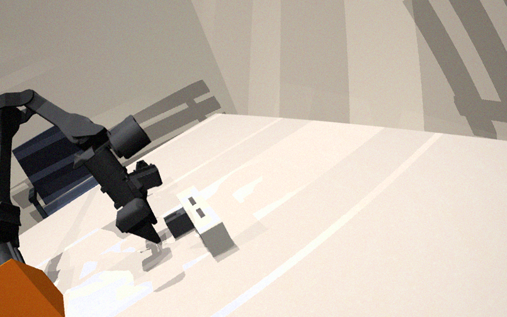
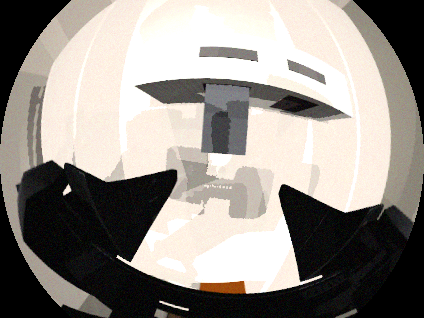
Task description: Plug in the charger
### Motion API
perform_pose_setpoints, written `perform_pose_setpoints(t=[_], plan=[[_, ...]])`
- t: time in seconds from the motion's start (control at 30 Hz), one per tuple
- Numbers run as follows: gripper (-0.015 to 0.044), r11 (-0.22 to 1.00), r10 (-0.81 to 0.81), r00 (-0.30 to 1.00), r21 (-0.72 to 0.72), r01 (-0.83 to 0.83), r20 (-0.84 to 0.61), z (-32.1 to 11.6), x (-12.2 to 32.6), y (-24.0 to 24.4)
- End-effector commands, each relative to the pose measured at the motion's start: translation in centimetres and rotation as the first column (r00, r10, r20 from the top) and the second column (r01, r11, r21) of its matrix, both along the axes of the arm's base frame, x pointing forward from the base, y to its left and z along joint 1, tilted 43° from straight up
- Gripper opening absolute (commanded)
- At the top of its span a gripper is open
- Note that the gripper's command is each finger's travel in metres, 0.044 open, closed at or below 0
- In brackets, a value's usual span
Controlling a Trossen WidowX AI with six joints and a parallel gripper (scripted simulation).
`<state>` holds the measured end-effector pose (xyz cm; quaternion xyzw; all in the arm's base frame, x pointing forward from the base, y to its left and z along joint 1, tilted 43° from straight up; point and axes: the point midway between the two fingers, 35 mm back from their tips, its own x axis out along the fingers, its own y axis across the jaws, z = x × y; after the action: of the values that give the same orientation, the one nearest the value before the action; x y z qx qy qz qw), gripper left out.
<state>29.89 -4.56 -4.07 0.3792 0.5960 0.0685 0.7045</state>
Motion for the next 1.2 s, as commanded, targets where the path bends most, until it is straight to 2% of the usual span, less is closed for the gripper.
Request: perform_pose_setpoints(t=[0.0,0.07,0.13,1.17], plan=[[0.044,0.938,-0.309,0.929,-0.097,0.333,0.205,2.9,0.2,-2.8],[0.044,0.896,-0.396,0.874,-0.088,0.435,0.282,4.2,0.1,-3.6],[0.044,0.879,-0.426,0.85,-0.08,0.47,0.31,4.6,0.0,-3.9],[0.044,0.879,-0.426,0.85,-0.08,0.47,0.31,4.6,0.0,-3.9]])
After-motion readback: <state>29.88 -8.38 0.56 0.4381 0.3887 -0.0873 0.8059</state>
